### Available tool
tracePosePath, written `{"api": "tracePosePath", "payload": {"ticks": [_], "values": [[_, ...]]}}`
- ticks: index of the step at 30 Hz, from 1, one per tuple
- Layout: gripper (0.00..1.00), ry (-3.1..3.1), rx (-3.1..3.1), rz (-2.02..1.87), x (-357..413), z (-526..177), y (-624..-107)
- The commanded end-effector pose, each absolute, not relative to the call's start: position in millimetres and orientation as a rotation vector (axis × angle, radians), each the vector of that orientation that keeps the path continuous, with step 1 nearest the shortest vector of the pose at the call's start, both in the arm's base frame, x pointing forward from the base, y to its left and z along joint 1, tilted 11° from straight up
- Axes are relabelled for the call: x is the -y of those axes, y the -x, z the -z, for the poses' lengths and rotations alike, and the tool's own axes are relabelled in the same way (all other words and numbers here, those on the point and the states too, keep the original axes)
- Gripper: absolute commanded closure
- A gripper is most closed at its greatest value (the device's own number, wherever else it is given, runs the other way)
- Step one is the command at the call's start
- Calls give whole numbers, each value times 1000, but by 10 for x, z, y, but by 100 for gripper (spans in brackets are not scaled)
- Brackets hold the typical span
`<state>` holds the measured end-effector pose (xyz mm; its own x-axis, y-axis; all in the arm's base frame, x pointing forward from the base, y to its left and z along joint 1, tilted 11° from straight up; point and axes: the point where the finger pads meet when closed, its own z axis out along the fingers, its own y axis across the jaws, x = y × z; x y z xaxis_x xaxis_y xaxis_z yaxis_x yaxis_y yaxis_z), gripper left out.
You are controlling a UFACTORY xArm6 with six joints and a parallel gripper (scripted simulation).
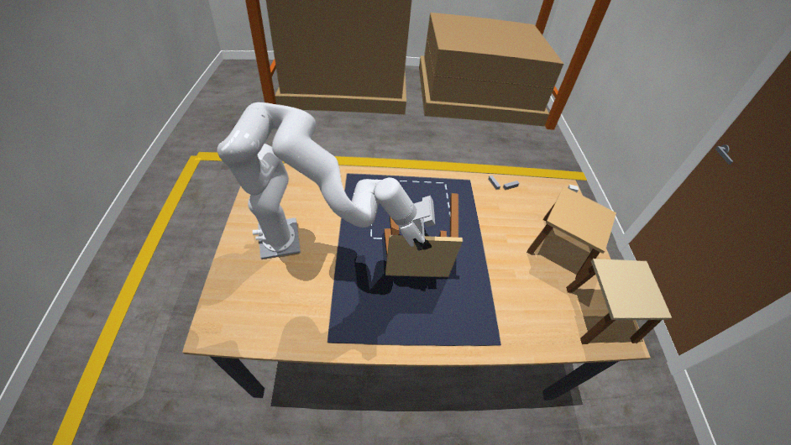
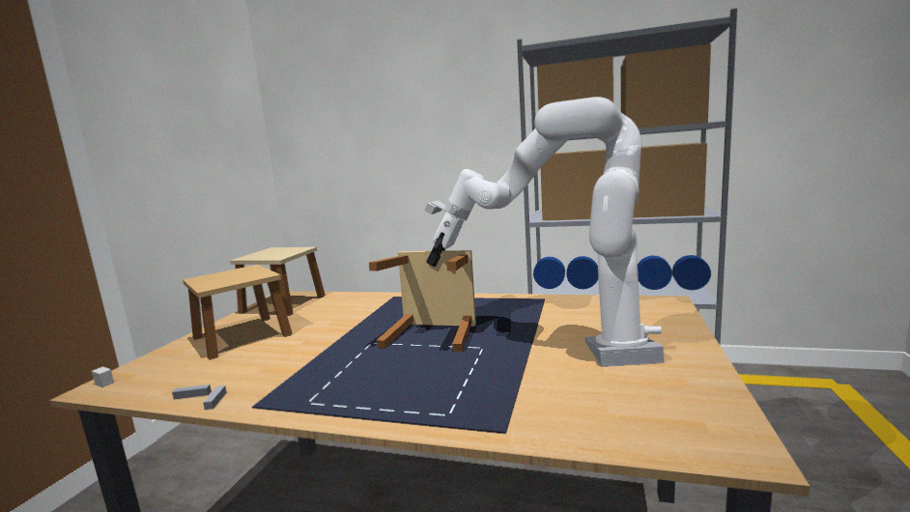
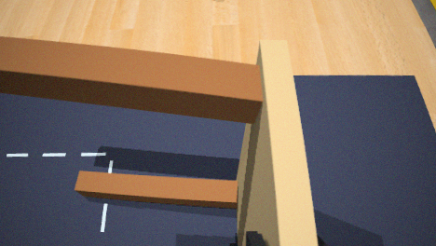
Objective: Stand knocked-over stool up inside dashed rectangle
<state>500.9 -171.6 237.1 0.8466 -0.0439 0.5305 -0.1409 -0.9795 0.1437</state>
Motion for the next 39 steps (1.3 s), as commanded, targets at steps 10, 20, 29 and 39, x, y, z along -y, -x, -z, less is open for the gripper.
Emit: {"api": "tracePosePath", "payload": {"ticks": [10,20,29,39], "values": [[79,-2842,142,-817,1711,-2396,-5019],[79,-2834,138,-813,1688,-2410,-5022],[79,-2814,130,-805,1631,-2444,-5028],[79,-2781,115,-792,1538,-2497,-5038]]}}
